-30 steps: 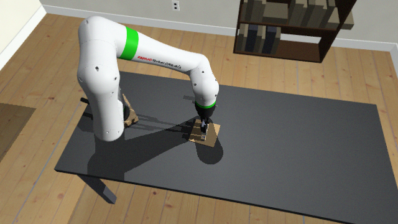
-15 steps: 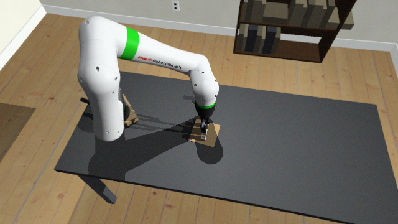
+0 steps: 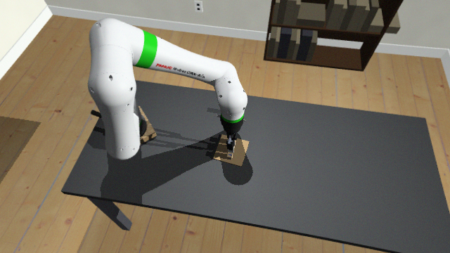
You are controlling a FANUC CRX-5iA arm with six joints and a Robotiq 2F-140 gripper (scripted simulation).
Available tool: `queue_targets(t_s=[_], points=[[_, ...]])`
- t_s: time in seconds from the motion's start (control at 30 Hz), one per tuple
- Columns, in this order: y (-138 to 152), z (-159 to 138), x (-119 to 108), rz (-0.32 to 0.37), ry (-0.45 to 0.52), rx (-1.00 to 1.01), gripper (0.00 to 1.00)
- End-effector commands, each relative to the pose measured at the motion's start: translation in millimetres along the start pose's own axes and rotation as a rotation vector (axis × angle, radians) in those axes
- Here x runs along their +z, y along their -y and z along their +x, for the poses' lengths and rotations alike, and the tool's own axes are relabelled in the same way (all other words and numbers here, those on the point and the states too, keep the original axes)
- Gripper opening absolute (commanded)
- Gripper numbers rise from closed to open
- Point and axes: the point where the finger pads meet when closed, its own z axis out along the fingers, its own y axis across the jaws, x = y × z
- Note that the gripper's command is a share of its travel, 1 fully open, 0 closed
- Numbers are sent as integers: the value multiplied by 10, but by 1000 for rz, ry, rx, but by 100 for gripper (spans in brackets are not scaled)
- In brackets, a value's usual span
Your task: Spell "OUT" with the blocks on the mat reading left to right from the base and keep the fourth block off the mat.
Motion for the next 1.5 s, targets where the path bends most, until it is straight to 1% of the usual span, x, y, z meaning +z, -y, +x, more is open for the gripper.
queue_targets(t_s=[0.0,0.93,0.97,1.03,1.07,1.23,1.27,1.33,1.37,1.47], points=[[0,2,-2,0,0,0,13],[0,2,-2,0,0,0,13],[0,2,-2,0,0,0,15],[0,2,-2,0,0,0,15],[0,2,-2,0,0,0,18],[0,2,-2,0,0,0,20],[0,2,-2,0,0,0,22],[0,2,-2,0,0,0,22],[0,2,-2,0,0,0,25],[0,2,-2,0,0,0,25]])
